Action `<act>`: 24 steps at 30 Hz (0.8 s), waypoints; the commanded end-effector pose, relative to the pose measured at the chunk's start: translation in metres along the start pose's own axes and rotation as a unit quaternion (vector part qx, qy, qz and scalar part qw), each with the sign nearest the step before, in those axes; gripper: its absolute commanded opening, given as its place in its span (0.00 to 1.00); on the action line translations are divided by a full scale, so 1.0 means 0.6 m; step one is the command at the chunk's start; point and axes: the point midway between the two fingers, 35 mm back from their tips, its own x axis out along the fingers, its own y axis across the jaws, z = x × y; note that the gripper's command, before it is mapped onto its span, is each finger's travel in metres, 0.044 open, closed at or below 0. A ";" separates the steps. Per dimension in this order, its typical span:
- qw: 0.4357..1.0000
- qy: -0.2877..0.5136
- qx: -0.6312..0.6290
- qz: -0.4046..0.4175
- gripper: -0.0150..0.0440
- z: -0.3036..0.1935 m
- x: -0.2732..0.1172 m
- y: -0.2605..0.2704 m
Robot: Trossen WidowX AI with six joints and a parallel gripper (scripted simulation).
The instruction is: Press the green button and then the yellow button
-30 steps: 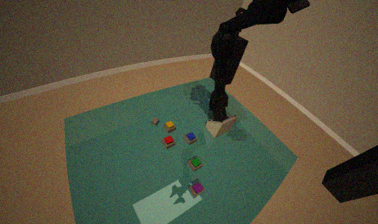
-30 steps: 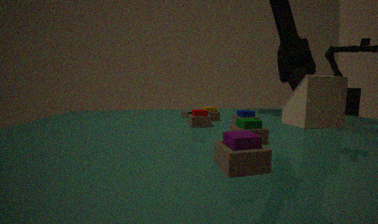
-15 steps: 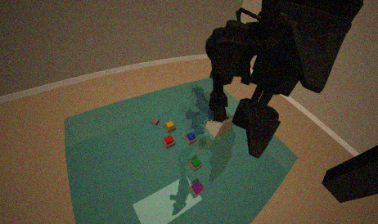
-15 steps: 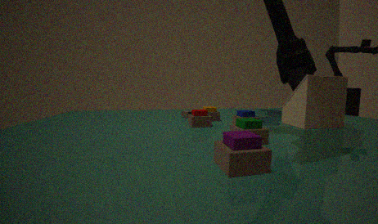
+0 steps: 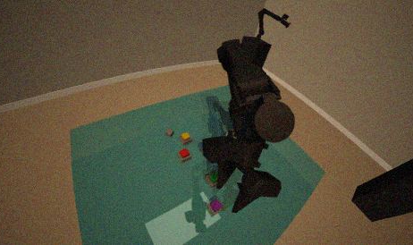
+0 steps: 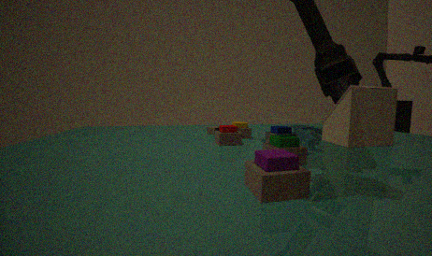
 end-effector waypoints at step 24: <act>0.910 0.226 -0.219 -0.271 0.71 -0.130 0.088 -0.346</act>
